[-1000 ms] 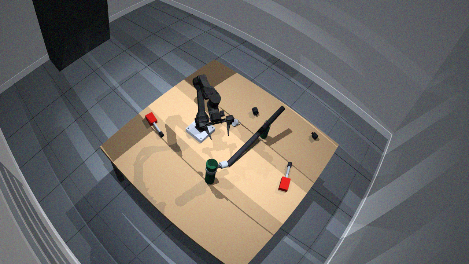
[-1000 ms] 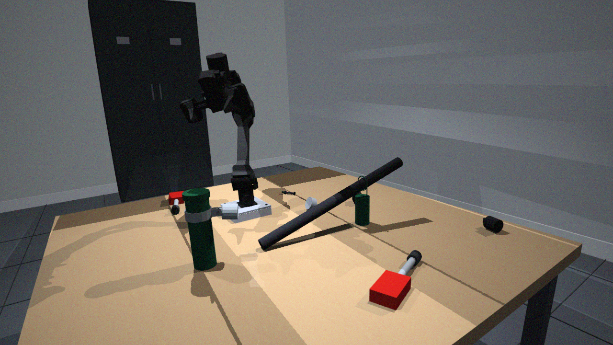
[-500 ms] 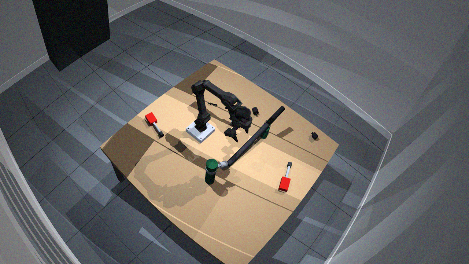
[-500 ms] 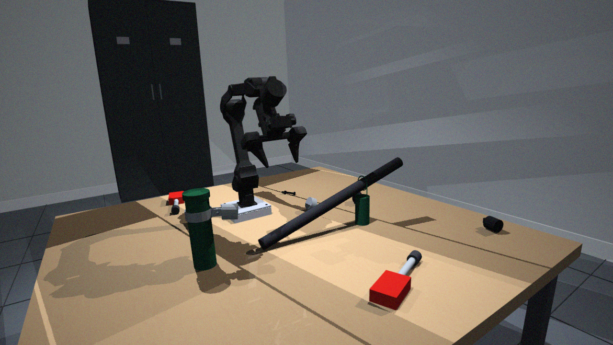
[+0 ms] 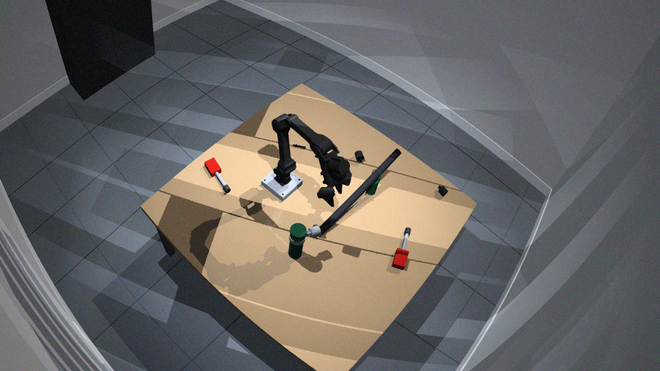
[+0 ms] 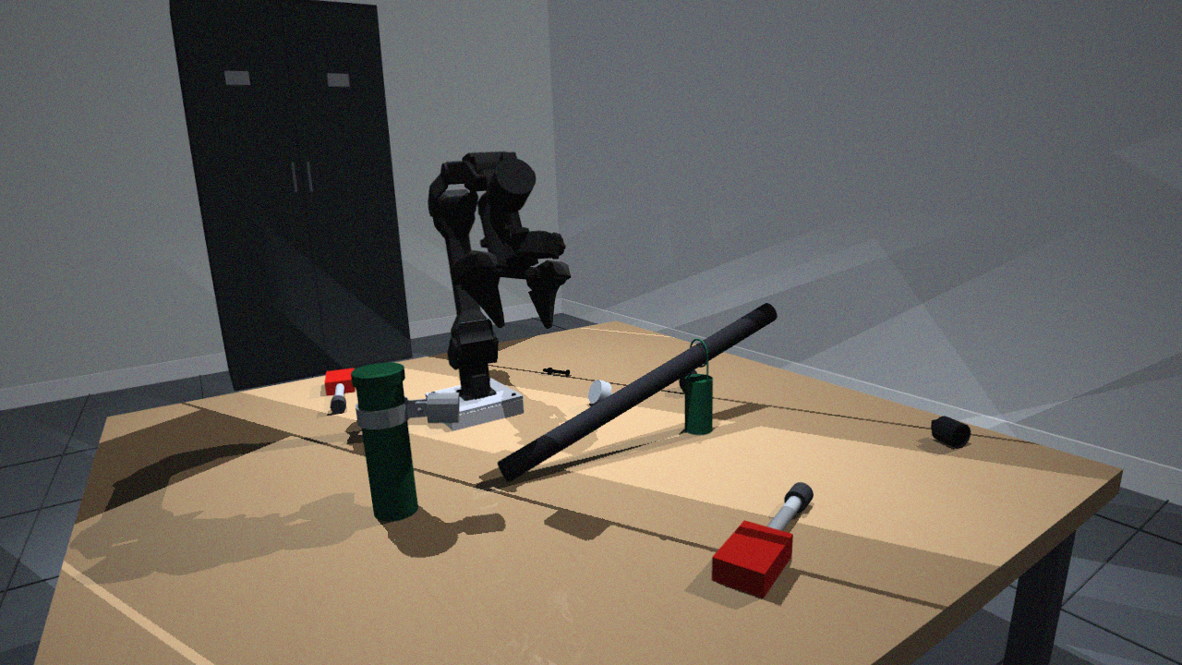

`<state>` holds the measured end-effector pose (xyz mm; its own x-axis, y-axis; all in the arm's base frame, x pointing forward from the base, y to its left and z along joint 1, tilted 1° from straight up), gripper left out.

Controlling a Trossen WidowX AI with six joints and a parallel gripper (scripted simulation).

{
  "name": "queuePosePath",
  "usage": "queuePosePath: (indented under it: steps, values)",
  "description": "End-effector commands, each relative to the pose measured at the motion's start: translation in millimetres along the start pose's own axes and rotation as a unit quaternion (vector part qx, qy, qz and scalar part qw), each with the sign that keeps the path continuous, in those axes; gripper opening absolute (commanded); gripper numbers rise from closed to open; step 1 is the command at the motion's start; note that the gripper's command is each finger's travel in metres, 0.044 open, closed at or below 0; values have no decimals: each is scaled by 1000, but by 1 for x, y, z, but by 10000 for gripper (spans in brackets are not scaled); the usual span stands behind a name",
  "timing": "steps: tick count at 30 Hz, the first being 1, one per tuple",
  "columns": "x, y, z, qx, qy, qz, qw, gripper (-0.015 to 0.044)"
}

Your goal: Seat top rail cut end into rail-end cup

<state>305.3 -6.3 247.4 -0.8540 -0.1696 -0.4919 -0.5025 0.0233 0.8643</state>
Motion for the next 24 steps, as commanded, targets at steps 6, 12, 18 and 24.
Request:
queuePosePath:
  steps: [6, 12, 18, 24]
  values:
    - [14, -19, -92, 58, 362, 45, 929, 440]
    - [18, -21, -105, 62, 408, 56, 909, 440]
    - [18, -21, -105, 62, 408, 56, 909, 440]
    - [18, -21, -105, 62, 408, 56, 909, 440]
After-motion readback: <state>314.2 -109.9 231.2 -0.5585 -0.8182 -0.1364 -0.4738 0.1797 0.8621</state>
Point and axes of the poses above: the point midway between the two fingers, 35 mm back from their tips, its own y axis back along the fingers, its own z axis across the jaws, x = y × z, the point moved 2 cm from there along y, back along the fingers, and after that the axes turned 15 degrees about -y, right-handed, at the moved point
